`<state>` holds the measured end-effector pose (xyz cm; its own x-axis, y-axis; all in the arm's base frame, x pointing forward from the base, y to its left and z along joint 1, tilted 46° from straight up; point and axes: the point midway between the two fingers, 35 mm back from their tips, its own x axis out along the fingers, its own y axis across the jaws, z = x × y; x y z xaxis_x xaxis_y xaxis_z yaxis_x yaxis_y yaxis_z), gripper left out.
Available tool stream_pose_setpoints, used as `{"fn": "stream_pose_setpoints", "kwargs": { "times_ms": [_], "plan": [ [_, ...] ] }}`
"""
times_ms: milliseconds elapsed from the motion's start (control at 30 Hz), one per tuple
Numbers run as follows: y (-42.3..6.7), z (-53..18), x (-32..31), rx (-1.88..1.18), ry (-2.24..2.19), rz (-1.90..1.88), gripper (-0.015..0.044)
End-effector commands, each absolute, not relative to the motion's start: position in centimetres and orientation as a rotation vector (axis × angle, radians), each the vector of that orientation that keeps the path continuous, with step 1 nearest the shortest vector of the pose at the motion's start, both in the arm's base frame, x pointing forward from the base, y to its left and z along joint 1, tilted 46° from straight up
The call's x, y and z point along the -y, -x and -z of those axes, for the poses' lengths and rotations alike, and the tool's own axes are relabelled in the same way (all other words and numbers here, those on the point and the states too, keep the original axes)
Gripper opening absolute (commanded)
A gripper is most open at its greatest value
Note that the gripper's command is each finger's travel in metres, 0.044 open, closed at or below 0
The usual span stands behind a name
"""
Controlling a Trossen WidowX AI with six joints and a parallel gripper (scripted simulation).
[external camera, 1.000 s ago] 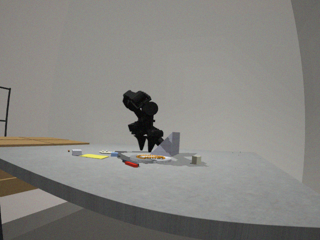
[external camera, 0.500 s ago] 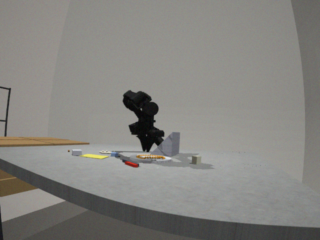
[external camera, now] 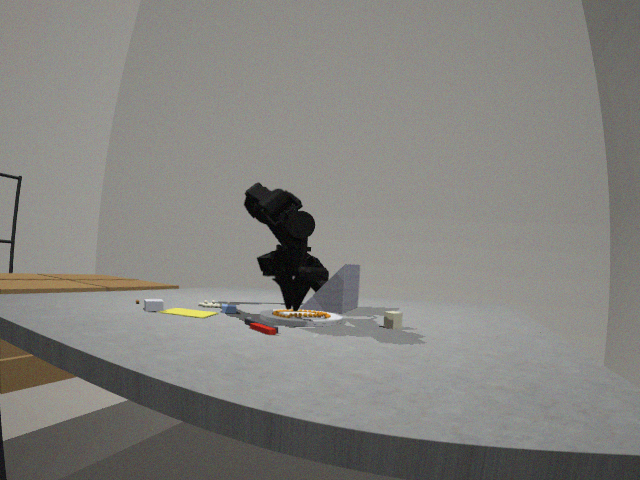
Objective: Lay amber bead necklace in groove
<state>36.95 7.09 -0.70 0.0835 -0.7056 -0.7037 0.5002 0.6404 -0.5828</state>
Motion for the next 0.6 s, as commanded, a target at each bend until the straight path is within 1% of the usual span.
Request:
{"fn": "stream_pose_setpoints", "kwargs": {
  "times_ms": [0, 333, 467, 500, 567],
  "plan": [
    [-36.91, 1.29, -6.22, -1.184, 0.221, 0.914, 0.0120],
    [-36.90, 1.64, -5.80, -1.186, 0.222, 0.915, 0.0120],
    [-36.93, 1.52, -6.08, -1.185, 0.214, 0.913, 0.0015],
    [-36.93, 1.52, -6.08, -1.185, 0.214, 0.913, 0.0000],
    [-36.93, 1.52, -6.08, -1.185, 0.214, 0.913, 0.0000]
  ]
}}
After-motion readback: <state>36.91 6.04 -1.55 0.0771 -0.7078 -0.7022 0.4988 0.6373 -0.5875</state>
